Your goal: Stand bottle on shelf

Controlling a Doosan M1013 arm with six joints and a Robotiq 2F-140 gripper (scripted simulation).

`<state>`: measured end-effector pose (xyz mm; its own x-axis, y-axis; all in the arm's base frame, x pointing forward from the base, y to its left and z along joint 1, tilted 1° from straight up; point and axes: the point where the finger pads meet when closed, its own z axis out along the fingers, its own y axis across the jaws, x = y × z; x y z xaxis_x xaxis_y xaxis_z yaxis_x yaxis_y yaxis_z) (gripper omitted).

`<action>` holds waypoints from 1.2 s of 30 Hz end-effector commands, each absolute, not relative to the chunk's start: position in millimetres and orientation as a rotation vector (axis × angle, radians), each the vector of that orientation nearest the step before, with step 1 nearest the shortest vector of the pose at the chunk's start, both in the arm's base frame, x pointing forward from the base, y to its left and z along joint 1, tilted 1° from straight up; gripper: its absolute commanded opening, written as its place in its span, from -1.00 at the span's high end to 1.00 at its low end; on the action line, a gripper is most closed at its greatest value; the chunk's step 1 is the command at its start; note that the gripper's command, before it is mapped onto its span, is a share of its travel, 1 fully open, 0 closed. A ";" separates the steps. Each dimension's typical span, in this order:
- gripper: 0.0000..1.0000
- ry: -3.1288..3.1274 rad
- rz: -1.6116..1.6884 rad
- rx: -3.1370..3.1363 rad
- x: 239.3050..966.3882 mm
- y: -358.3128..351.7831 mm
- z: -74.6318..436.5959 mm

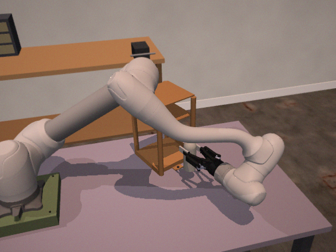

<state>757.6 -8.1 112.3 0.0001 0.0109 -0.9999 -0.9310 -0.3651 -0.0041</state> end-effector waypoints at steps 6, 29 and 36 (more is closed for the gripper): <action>1.00 0.999 1.482 -1.471 757.6 -8.1 112.6; 1.00 0.999 1.482 -1.471 752.1 5.8 112.7; 1.00 0.999 1.482 -1.471 747.2 18.4 112.8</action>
<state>748.5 15.1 112.5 0.0001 0.0109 -0.9999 -0.9310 -0.3651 -0.0041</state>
